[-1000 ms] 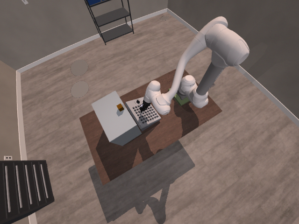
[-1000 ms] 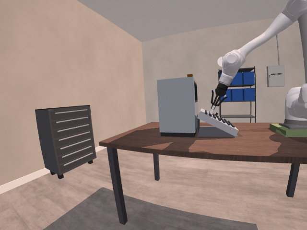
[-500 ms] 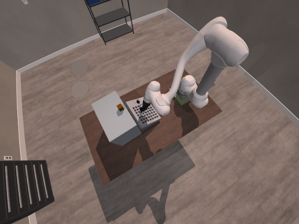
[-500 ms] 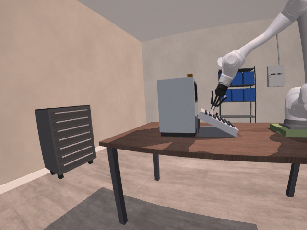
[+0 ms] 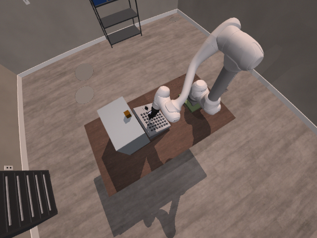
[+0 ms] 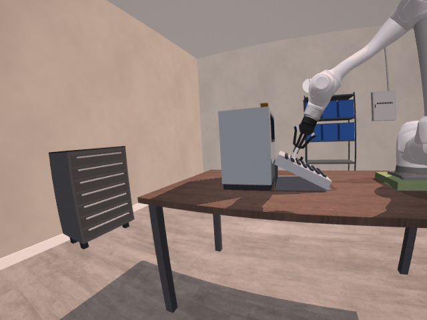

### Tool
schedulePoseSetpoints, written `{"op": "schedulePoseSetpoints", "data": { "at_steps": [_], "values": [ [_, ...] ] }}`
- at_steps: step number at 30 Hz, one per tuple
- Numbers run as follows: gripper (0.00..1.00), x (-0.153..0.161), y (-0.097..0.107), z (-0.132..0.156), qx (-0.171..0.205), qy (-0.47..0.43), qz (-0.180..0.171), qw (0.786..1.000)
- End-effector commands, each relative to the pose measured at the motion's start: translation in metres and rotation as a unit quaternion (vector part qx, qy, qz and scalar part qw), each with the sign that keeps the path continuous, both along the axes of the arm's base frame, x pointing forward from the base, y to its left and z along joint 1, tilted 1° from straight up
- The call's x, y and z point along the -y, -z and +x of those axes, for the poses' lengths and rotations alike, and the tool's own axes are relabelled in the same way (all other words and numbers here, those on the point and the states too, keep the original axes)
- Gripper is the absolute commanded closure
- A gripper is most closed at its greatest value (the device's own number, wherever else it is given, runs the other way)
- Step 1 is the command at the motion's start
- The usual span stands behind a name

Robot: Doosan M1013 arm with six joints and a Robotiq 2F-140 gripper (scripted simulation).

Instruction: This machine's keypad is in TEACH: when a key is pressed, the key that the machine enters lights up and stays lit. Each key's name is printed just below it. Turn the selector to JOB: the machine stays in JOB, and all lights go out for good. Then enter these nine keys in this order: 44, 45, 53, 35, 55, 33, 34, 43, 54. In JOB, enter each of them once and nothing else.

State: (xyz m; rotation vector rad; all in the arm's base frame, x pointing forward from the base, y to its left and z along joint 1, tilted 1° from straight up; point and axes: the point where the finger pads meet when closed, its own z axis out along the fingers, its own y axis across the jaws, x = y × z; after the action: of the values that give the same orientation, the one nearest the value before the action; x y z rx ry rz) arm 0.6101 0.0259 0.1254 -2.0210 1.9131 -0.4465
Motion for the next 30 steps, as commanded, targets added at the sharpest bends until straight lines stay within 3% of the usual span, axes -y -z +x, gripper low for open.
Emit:
{"op": "schedulePoseSetpoints", "data": {
  "at_steps": [1, 17, 30],
  "values": [
    [1.0, 0.0, 0.0, 0.0, 0.0, 0.0, 0.0, 1.0],
    [1.0, 0.0, -0.002, -0.001, 0.0, 0.0, 0.0, 1.0],
    [1.0, 0.0, -0.02, -0.009, 0.0, 0.0, 0.0, 1.0]
  ]
}}
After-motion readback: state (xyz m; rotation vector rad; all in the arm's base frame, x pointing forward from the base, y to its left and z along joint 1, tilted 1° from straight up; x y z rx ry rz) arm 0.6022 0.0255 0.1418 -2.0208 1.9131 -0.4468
